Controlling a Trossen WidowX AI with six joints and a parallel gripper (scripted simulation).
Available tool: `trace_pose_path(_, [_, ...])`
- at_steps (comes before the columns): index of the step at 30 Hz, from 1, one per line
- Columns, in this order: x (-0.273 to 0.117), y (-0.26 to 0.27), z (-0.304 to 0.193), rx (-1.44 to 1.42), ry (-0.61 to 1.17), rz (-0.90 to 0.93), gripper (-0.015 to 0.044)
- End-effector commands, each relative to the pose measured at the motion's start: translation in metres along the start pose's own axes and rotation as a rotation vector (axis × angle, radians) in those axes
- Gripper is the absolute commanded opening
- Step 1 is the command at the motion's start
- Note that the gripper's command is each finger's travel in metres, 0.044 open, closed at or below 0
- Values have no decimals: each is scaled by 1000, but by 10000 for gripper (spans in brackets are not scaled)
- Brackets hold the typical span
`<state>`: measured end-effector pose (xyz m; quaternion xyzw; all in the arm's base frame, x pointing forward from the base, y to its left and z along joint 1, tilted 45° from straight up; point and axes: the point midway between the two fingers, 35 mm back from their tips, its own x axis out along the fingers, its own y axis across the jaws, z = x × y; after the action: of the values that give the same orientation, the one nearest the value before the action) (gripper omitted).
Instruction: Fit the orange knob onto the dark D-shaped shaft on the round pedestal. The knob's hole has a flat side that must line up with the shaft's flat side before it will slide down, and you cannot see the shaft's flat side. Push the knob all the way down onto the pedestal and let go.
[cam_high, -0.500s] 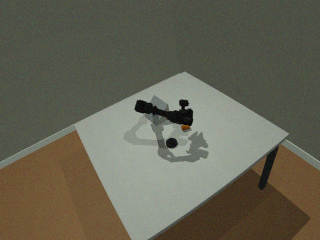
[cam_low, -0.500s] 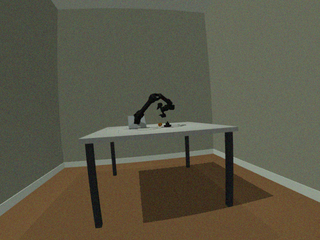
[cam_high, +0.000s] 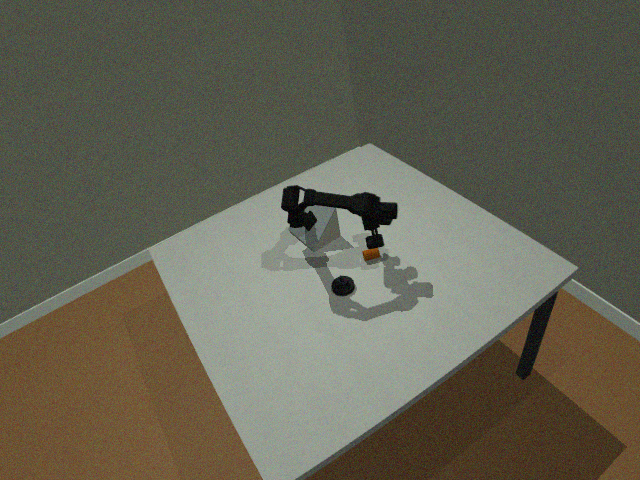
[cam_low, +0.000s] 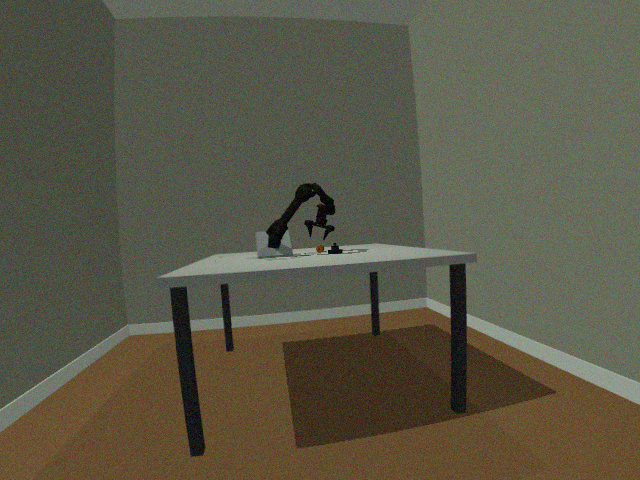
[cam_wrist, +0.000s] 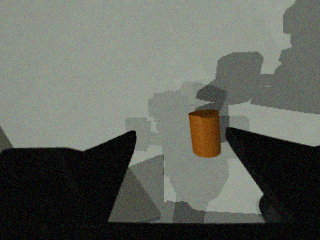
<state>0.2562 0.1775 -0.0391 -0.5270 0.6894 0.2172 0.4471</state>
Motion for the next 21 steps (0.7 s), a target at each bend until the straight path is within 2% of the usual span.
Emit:
trace_pose_path(1, [-1,-14,-1,-139,108,-289,440])
trace_pose_path(9, [0,-14,-2,-139,108,-289,440])
trace_pose_path(13, [21,-20,-4,-138,108,-289,440])
trace_pose_path(21, [28,-23,-4,-138,108,-289,440])
